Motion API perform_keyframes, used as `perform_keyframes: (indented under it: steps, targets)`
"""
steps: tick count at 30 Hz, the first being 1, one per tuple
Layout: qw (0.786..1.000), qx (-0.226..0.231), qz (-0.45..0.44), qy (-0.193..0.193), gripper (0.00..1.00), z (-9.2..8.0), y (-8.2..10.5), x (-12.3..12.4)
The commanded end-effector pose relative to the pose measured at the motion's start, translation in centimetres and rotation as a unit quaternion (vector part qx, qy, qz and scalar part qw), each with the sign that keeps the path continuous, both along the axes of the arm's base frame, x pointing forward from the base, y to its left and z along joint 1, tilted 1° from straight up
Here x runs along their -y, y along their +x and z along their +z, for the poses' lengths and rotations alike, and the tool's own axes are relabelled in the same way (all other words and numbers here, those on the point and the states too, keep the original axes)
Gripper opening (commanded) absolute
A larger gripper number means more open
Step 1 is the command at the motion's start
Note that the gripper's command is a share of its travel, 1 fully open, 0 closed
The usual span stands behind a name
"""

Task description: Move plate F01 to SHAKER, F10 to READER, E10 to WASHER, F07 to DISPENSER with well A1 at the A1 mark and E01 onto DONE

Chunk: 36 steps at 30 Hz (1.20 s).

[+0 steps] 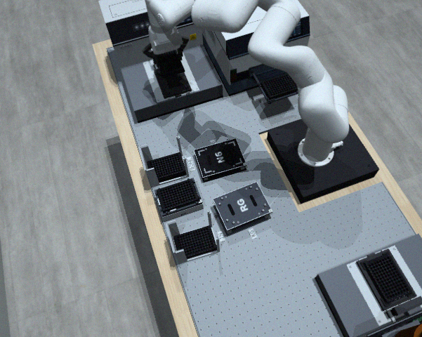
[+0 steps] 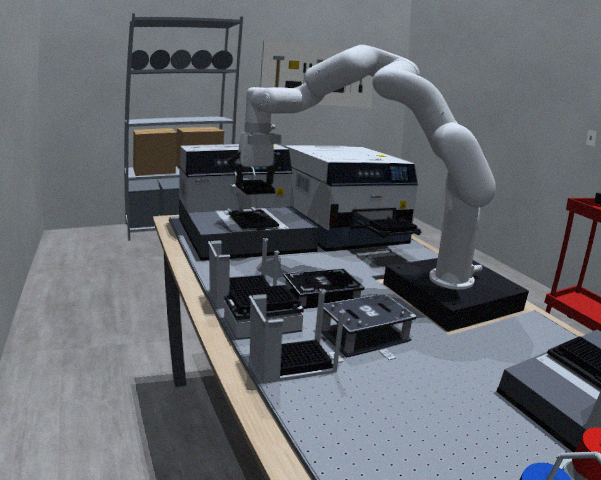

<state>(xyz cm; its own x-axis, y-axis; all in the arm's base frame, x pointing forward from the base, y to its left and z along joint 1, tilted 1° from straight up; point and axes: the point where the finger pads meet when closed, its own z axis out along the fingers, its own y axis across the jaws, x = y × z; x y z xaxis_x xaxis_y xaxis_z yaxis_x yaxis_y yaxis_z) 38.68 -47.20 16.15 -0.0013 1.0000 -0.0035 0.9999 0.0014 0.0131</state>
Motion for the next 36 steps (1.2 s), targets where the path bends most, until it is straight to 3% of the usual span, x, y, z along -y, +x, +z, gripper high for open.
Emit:
perform_keyframes:
  steps: [1, 36]
  targets:
    - [1.0, 0.002, 0.0, -0.002, 0.0, -0.3, 0.1, 0.1]
    - [1.0, 0.002, 0.0, -0.002, 0.0, -4.4, 0.1, 0.2]
